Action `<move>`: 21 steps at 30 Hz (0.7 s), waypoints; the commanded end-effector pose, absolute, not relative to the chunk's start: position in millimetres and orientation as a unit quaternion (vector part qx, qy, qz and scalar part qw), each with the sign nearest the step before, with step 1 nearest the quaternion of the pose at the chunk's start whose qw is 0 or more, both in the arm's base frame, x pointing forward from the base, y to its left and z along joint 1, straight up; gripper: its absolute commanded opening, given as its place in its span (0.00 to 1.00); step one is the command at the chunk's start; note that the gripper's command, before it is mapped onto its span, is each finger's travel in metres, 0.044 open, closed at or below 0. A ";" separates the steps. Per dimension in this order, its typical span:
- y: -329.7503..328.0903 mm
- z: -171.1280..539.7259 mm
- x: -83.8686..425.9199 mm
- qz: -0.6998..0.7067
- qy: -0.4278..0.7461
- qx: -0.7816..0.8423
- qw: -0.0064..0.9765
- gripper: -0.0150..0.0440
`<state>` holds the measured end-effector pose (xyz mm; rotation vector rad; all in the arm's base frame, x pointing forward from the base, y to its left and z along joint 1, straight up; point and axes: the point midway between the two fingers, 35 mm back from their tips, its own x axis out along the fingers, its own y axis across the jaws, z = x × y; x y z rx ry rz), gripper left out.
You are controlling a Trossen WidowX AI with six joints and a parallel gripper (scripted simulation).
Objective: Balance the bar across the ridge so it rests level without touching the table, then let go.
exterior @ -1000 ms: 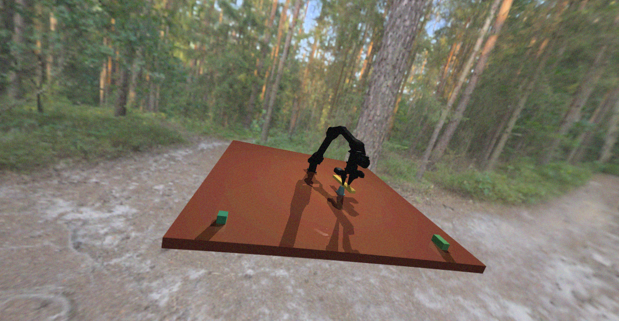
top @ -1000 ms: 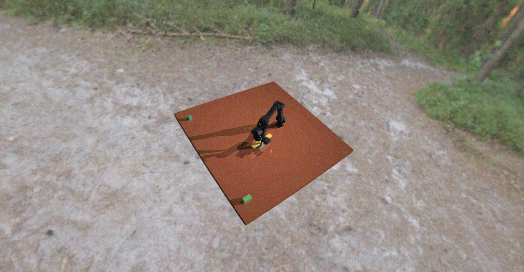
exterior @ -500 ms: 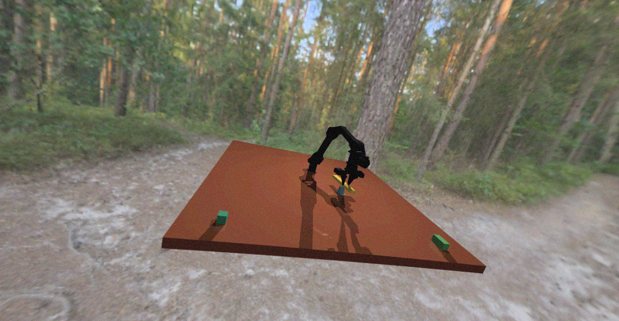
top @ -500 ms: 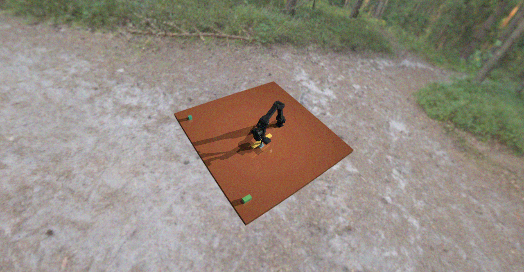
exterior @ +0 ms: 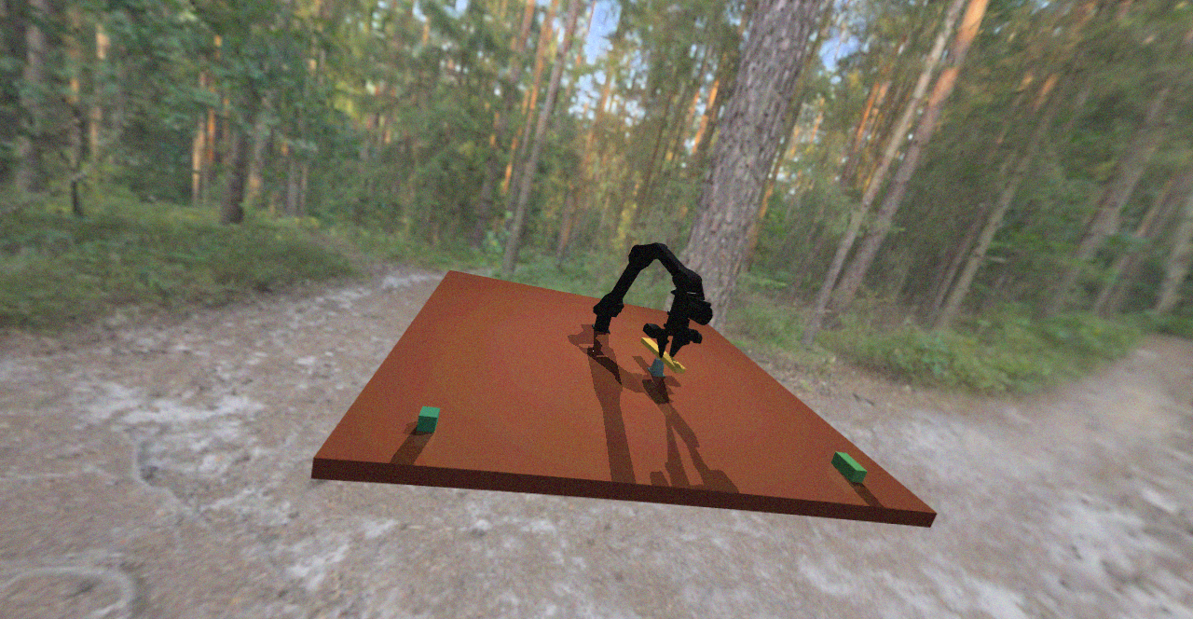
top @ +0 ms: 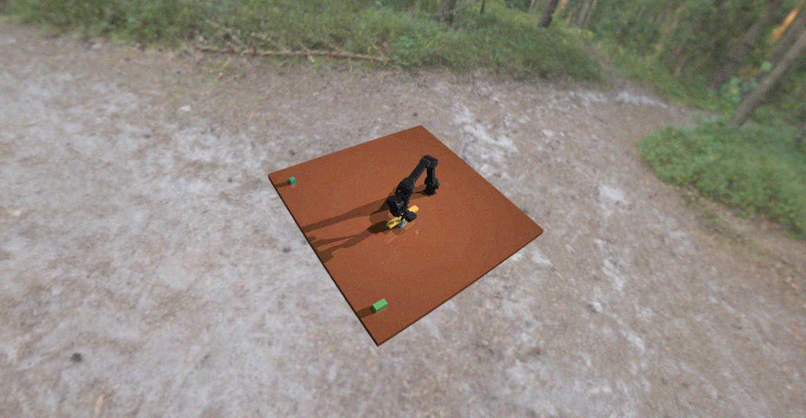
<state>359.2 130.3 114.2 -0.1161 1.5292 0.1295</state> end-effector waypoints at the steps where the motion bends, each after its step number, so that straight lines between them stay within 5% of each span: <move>1: 130.7 113.4 359.2 0.058 0.691 -0.051 0.718 0.25; 21: 130.7 111.7 359.2 0.058 0.691 -0.051 0.718 0.25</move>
